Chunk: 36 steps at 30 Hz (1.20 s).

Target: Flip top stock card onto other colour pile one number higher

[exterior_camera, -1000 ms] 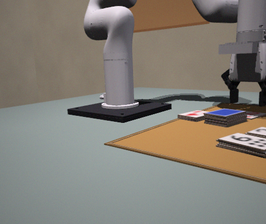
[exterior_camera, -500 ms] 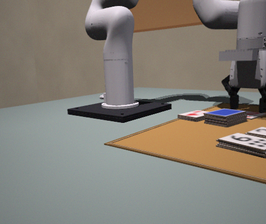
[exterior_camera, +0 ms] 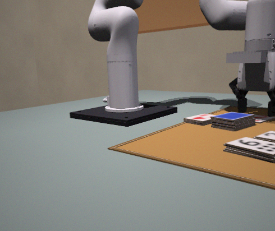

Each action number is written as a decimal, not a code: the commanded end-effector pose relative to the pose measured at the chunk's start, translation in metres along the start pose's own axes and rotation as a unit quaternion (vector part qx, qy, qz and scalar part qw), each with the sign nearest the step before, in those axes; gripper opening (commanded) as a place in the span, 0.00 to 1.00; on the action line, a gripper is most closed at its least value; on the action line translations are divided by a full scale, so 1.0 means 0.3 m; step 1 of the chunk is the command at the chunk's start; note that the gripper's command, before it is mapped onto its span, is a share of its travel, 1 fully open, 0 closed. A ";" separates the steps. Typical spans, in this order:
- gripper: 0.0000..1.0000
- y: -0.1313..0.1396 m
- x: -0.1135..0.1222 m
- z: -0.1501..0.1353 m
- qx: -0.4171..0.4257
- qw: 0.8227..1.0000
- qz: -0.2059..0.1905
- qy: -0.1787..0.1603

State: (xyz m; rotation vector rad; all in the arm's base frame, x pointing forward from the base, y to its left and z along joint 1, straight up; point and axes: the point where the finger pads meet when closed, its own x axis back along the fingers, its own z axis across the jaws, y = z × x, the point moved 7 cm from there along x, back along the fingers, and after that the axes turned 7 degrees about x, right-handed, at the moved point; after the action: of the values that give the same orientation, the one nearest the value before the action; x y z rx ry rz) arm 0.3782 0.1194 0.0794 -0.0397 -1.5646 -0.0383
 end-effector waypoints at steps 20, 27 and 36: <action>0.87 0.001 -0.002 -0.004 0.000 1.000 -0.001 -0.001; 0.87 0.002 -0.016 -0.007 0.000 1.000 -0.001 -0.001; 0.87 0.002 -0.023 -0.008 0.000 1.000 -0.001 -0.001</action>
State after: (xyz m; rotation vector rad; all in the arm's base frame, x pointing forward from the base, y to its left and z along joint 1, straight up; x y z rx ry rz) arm 0.3794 0.1197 0.0723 -0.0399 -1.5646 -0.0382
